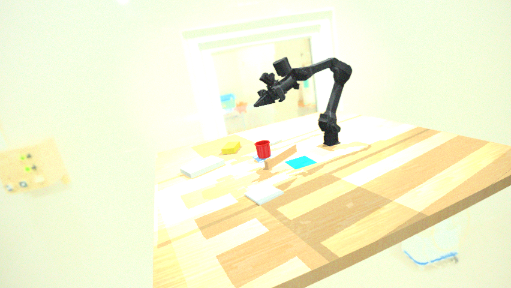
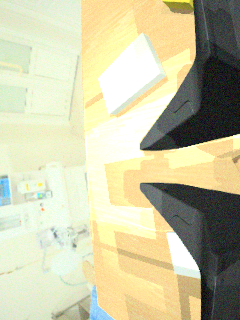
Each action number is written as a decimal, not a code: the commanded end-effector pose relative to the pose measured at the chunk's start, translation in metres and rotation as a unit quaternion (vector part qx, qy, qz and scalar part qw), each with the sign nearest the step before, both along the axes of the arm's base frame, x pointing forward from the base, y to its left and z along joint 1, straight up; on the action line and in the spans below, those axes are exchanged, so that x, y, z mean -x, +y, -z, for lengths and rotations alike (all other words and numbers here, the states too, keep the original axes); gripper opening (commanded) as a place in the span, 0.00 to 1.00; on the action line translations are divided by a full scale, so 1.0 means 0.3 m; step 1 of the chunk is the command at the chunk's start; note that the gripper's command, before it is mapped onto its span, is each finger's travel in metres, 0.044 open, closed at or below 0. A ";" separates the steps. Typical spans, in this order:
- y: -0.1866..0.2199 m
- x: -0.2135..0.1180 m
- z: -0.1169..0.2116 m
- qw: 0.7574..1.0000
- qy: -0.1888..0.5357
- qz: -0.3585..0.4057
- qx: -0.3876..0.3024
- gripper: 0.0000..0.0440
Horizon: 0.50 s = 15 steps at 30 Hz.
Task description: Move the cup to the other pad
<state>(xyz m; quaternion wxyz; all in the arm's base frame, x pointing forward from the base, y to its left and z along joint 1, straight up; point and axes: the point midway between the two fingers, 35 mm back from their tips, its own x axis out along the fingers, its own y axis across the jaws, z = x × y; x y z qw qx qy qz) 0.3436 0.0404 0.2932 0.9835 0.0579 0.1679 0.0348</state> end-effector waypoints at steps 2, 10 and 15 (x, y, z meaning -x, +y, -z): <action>0.019 -0.013 0.010 0.999 0.034 0.001 -0.009 0.20; 0.044 -0.028 0.047 0.995 0.099 0.003 -0.019 0.19; 0.056 -0.033 0.072 0.990 0.141 0.006 -0.021 0.20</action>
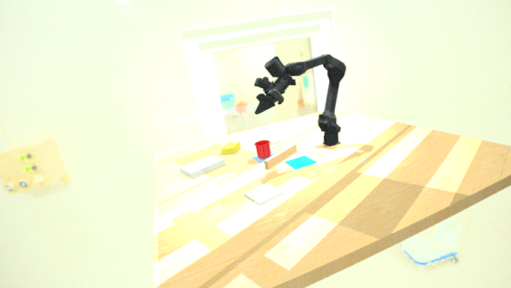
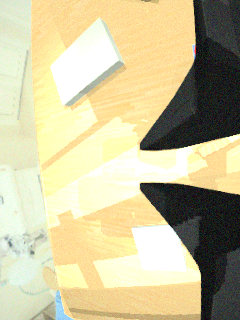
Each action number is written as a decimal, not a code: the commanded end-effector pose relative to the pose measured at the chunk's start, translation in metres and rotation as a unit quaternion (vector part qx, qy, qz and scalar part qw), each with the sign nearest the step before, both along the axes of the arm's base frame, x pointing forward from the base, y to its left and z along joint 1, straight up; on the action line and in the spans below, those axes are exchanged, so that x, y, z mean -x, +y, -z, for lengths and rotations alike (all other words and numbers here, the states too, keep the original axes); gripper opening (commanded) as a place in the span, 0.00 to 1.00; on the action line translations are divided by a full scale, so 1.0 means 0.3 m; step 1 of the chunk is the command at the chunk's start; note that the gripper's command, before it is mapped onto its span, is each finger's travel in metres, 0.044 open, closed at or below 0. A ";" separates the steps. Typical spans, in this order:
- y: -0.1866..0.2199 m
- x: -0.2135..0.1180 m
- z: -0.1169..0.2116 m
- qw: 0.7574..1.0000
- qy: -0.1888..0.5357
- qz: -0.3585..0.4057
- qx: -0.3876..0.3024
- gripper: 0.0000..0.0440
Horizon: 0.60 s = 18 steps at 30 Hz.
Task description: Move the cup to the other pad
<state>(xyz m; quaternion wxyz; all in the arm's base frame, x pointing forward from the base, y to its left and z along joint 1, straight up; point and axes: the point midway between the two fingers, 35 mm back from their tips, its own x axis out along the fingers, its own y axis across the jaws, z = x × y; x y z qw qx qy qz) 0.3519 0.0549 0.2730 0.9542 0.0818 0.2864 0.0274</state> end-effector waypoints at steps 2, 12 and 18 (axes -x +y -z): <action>0.011 -0.007 0.015 0.999 0.035 0.004 -0.001 0.21; 0.021 -0.009 0.071 0.993 0.118 0.008 0.010 0.23; 0.018 -0.005 0.105 0.986 0.166 0.008 0.023 0.25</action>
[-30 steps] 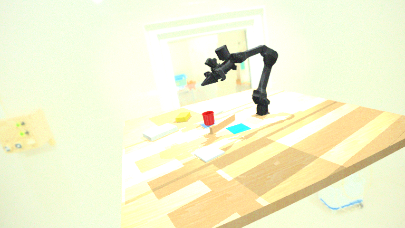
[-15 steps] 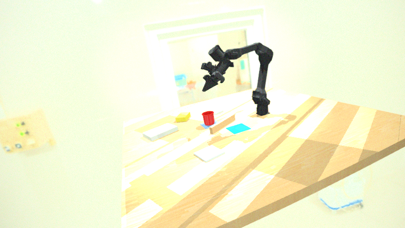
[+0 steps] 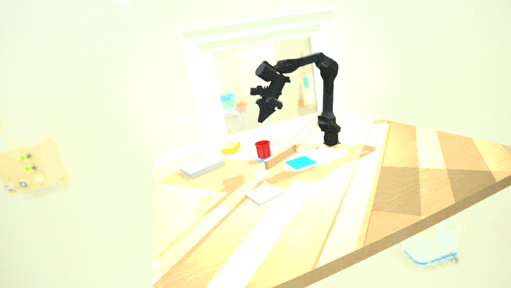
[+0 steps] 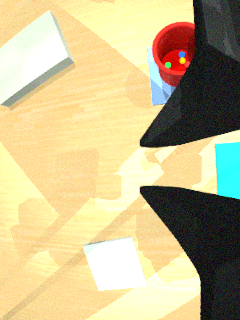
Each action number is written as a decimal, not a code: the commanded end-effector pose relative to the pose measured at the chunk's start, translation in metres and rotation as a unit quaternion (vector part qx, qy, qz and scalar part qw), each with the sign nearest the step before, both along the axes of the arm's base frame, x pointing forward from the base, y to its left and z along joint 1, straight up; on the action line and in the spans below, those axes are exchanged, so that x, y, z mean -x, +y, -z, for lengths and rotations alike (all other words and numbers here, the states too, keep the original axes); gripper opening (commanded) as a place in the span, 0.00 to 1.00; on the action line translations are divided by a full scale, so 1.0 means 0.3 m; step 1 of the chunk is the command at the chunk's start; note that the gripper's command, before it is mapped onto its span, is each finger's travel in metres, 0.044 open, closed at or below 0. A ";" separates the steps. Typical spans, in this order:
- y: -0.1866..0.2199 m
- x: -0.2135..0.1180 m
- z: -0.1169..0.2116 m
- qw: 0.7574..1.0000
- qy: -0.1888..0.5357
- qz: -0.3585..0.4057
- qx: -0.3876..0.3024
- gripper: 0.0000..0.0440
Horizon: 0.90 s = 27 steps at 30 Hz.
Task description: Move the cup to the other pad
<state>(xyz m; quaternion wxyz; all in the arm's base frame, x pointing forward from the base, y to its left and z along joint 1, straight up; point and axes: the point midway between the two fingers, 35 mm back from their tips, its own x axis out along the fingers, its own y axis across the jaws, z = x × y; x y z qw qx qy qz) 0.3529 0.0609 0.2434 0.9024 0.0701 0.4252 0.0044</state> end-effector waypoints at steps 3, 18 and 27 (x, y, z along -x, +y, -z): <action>-0.006 0.000 0.023 0.999 0.041 0.001 0.013 0.26; -0.050 0.019 0.100 0.986 0.157 -0.011 0.055 0.25; -0.105 0.033 0.152 0.971 0.223 -0.027 0.082 0.24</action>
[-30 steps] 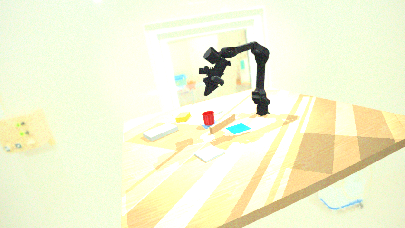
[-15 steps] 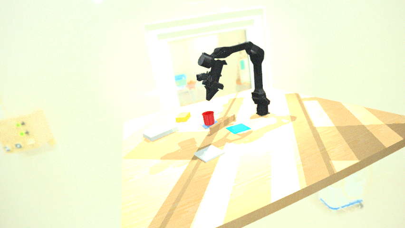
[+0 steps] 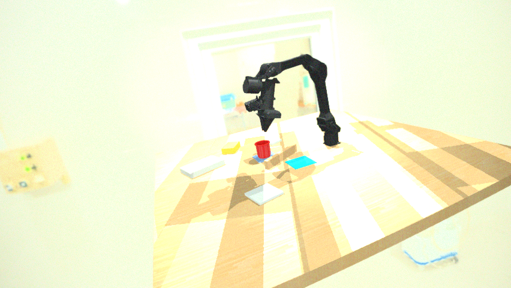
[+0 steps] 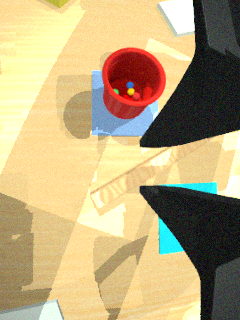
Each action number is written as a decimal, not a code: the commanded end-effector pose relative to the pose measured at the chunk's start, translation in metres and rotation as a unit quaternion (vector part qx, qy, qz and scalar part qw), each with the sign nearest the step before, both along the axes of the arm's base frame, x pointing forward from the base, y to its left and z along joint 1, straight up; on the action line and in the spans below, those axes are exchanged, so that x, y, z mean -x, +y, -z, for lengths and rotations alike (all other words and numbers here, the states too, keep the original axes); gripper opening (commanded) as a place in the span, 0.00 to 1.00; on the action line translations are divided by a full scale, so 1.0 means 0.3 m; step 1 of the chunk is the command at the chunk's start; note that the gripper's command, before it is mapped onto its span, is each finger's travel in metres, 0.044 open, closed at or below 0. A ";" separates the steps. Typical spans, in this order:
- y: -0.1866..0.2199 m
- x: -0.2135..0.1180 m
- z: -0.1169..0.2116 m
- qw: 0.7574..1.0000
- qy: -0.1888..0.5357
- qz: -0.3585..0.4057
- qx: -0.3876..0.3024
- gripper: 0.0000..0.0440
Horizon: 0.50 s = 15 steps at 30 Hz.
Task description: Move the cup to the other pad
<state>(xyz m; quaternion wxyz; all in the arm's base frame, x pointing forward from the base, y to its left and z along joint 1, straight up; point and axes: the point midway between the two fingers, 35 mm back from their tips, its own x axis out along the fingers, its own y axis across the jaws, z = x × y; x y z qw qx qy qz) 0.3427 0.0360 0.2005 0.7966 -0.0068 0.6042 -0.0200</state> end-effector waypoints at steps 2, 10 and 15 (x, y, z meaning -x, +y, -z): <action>-0.036 0.003 0.021 0.999 0.030 -0.008 0.014 0.24; -0.097 0.016 0.075 0.996 0.082 -0.023 0.031 0.25; -0.133 0.020 0.113 0.993 0.105 -0.032 0.038 0.26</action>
